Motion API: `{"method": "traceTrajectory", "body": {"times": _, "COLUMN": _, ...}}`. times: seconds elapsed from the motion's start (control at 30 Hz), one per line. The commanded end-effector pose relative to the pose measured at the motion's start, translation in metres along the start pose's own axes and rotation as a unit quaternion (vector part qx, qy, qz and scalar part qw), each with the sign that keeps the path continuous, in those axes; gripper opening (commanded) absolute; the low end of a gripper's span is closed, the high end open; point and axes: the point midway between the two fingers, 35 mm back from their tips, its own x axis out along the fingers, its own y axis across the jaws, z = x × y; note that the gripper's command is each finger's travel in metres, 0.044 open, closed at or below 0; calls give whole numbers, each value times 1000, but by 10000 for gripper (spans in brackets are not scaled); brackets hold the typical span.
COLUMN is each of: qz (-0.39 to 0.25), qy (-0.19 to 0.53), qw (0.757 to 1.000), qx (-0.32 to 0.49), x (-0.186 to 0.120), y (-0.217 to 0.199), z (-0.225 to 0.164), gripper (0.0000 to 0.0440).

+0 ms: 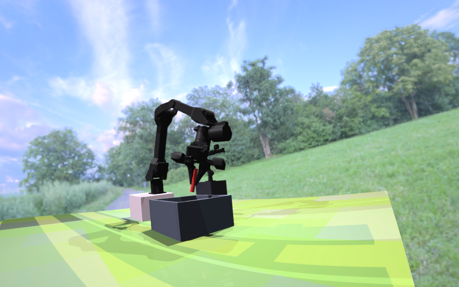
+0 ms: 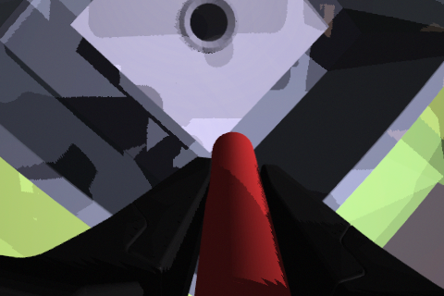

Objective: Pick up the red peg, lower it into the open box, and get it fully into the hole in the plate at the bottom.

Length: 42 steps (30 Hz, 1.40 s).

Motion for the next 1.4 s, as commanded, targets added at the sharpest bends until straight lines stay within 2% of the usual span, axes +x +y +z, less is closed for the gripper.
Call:
{"method": "traceTrajectory", "body": {"times": 0.0, "qz": 10, "qy": 4, "qw": 1000, "qx": 3, "x": 4, "y": 3, "z": 15, "gripper": 0}}
{"method": "traceTrajectory", "body": {"times": 0.33, "qz": 33, "qy": 26, "qw": 999, "qx": -16, "x": 37, "y": 9, "z": 43, "gripper": 0}}
{"method": "traceTrajectory", "body": {"times": 0.4, "qz": 35, "qy": 33, "qw": 999, "qx": -24, "x": 44, "y": 10, "z": 44, "gripper": 13}}
{"method": "traceTrajectory", "body": {"times": 0.6, "qz": 36, "qy": 62, "qw": 997, "qx": -39, "x": 64, "y": 10, "z": 43, "gripper": 150}}
{"method": "traceTrajectory", "body": {"times": 0.7, "qz": 45, "qy": 64, "qw": 995, "qx": -54, "x": 68, "y": 14, "z": 50, "gripper": 162}}
{"method": "traceTrajectory", "body": {"times": 0.9, "qz": 67, "qy": 76, "qw": 993, "qx": -55, "x": 67, "y": 26, "z": 65, "gripper": 314}}
{"method": "traceTrajectory", "body": {"times": 1.1, "qz": 97, "qy": 83, "qw": 990, "qx": -60, "x": 60, "y": 44, "z": 81, "gripper": 440}}
{"method": "traceTrajectory", "body": {"times": 1.37, "qz": 157, "qy": 77, "qw": 982, "qx": -70, "x": 42, "y": 77, "z": 100, "gripper": 440}}
